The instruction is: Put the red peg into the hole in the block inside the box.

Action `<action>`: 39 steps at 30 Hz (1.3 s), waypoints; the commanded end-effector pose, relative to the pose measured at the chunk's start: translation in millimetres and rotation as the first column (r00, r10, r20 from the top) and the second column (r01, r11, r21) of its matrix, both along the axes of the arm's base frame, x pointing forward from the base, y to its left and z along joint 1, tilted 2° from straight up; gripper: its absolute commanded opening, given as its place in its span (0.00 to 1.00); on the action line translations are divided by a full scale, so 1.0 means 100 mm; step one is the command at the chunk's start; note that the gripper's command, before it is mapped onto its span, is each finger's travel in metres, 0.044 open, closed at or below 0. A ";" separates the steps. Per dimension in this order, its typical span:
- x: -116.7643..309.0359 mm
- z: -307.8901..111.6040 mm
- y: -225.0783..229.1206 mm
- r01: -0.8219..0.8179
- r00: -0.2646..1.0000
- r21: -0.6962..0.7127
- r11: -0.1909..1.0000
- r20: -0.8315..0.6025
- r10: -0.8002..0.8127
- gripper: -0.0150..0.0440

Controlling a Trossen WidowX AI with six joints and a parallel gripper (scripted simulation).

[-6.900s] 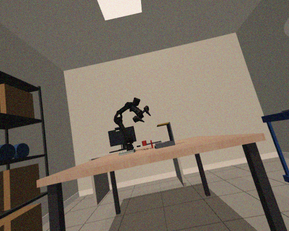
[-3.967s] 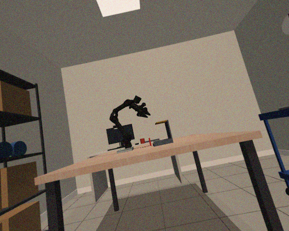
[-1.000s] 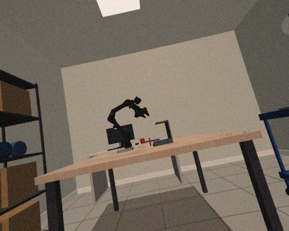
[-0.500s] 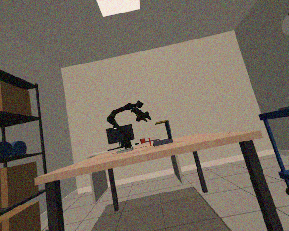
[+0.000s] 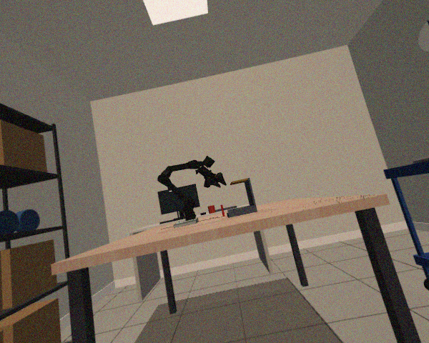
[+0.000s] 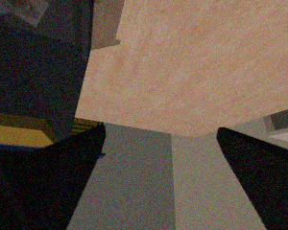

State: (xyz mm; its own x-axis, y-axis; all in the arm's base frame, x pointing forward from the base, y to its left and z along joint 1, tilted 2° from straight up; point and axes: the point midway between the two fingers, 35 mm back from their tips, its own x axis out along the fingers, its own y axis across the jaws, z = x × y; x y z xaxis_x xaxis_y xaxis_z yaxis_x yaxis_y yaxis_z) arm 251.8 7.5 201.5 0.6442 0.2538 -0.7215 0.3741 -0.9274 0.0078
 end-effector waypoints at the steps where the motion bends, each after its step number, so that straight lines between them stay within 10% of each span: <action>1: -0.01 -0.10 0.01 -0.005 1.000 0.000 1.000 0.004 0.005 1.00; 25: -0.14 -0.89 0.02 -0.005 1.000 0.000 1.000 0.003 0.005 1.00; 33: -0.18 -0.89 0.00 -0.005 1.000 0.000 1.000 0.003 0.005 0.64; 39: -0.18 -0.89 0.00 -0.005 1.000 0.000 1.000 0.003 0.005 0.63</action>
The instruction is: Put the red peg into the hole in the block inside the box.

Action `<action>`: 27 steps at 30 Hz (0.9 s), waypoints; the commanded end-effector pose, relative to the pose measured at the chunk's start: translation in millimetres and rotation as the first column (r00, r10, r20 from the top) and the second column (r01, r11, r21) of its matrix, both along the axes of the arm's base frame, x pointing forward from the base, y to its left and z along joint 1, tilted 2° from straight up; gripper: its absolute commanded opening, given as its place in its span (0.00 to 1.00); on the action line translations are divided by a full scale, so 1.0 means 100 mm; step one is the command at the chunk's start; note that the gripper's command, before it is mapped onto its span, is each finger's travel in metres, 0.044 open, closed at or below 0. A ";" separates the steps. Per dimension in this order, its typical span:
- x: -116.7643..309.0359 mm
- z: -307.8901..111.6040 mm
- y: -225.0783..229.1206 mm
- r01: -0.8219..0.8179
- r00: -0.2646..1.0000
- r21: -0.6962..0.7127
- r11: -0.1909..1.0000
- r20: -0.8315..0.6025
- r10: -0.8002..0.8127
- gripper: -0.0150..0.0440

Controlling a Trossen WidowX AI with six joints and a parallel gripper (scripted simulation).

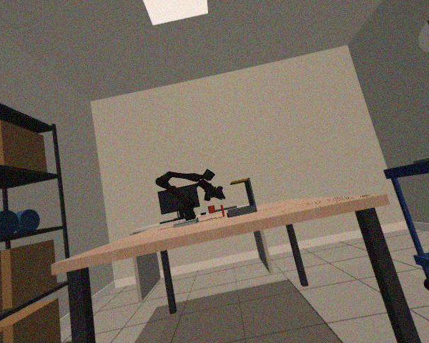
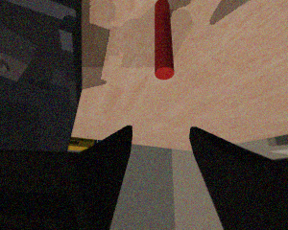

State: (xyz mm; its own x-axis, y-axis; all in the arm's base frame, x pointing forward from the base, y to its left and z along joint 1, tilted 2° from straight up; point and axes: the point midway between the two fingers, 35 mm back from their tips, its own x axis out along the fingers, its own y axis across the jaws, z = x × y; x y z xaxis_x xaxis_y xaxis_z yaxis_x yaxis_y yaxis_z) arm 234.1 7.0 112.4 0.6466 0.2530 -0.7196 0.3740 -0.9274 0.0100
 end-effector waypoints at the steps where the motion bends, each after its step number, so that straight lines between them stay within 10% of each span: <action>1: -0.01 0.00 0.01 -0.005 1.000 0.001 1.000 0.000 0.005 0.63; 27: 0.03 -0.39 -0.01 -0.005 1.000 0.001 1.000 0.000 0.005 0.63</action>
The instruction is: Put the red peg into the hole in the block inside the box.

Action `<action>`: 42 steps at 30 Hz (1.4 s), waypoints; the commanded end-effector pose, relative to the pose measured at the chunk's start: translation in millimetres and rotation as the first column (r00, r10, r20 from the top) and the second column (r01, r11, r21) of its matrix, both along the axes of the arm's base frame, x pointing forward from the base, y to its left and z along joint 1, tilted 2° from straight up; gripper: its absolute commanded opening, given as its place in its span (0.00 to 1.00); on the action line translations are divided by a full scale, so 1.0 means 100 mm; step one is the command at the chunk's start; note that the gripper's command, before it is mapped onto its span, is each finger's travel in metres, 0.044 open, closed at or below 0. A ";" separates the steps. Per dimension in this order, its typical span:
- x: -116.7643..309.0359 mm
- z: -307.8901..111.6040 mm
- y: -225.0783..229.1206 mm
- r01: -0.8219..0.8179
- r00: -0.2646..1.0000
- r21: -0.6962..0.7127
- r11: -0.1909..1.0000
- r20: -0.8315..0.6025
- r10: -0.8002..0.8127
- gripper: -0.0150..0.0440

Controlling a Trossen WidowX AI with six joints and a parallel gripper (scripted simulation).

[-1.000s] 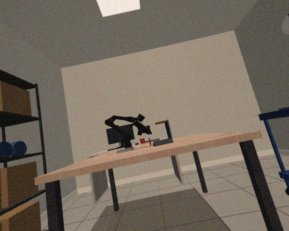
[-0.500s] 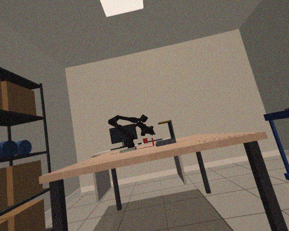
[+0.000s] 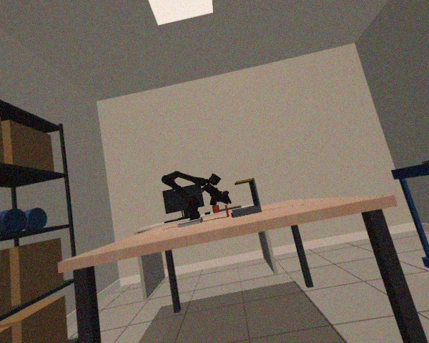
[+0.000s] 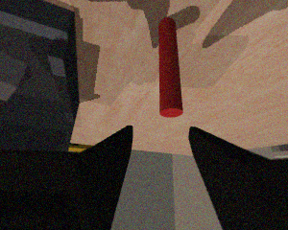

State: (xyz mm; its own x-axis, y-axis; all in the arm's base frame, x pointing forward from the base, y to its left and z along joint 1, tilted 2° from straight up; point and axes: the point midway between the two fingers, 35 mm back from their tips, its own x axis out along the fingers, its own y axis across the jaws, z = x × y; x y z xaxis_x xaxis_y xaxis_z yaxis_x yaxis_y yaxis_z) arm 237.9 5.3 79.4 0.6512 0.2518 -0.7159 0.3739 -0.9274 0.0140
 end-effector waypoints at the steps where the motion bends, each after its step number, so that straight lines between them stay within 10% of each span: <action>1: -0.01 -0.07 0.01 -0.005 1.000 0.002 1.000 -0.006 0.005 0.63; 24: -0.06 -0.40 0.01 -0.005 1.000 0.002 1.000 -0.007 0.005 0.63; 30: -0.05 -0.37 0.01 0.000 1.000 0.001 1.000 -0.004 0.000 0.36; 42: -0.05 -0.35 0.00 0.000 1.000 0.001 1.000 -0.004 0.000 0.25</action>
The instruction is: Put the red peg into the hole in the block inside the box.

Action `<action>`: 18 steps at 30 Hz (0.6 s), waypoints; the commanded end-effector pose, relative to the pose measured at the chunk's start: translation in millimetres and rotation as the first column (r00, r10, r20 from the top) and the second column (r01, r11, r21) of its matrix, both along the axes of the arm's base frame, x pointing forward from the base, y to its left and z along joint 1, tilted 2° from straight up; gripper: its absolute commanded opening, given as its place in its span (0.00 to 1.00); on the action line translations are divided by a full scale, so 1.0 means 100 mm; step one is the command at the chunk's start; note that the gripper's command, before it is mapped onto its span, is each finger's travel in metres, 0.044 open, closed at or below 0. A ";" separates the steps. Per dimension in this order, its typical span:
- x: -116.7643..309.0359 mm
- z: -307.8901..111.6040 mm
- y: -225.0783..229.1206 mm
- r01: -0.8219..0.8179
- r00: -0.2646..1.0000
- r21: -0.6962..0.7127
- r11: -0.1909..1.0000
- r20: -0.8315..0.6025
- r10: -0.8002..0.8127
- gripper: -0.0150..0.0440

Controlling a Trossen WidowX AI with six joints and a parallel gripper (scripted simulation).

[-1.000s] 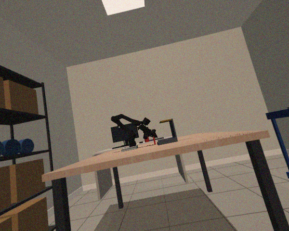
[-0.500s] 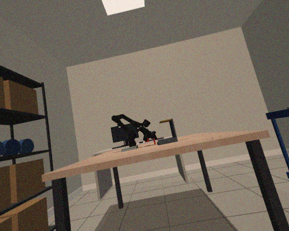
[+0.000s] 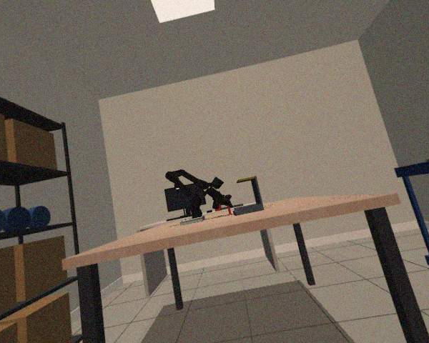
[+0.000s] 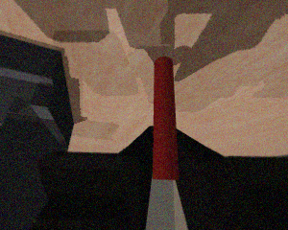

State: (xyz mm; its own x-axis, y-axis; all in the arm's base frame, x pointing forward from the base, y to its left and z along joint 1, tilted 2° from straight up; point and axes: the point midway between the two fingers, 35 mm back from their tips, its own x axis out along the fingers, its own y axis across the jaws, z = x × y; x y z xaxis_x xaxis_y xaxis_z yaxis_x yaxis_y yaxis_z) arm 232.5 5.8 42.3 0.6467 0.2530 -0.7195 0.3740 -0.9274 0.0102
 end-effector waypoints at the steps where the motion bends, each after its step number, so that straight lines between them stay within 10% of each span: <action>1: 0.01 0.03 0.00 0.000 1.000 -0.001 1.000 0.002 0.000 0.25; 18: 0.03 0.38 0.00 -0.004 1.000 0.000 1.000 0.000 0.004 0.25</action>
State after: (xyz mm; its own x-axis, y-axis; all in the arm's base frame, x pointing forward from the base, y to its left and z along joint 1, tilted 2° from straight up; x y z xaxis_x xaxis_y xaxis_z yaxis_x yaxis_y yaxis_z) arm 235.0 5.8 73.2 0.6412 0.2557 -0.7235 0.3758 -0.9267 0.0056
